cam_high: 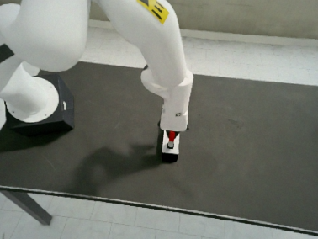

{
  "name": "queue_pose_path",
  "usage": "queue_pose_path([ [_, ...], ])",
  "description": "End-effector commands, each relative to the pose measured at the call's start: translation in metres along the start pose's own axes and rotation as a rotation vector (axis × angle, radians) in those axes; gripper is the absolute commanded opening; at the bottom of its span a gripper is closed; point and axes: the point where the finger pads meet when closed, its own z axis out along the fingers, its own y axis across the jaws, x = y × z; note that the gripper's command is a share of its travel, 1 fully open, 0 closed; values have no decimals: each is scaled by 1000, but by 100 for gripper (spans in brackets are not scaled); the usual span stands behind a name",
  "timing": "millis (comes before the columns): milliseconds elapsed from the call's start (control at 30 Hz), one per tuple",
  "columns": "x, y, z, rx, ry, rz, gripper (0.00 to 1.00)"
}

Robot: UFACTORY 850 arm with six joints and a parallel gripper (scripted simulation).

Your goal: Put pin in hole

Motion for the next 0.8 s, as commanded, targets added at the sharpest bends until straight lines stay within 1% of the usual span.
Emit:
queue_pose_path([
  [0,0,1,-1,-2,0,0,0],
  [533,0,1,-1,-2,0,0,0],
  [567,-1,1,3,-2,0,0,0],
  [767,-1,1,3,-2,0,0,0],
])
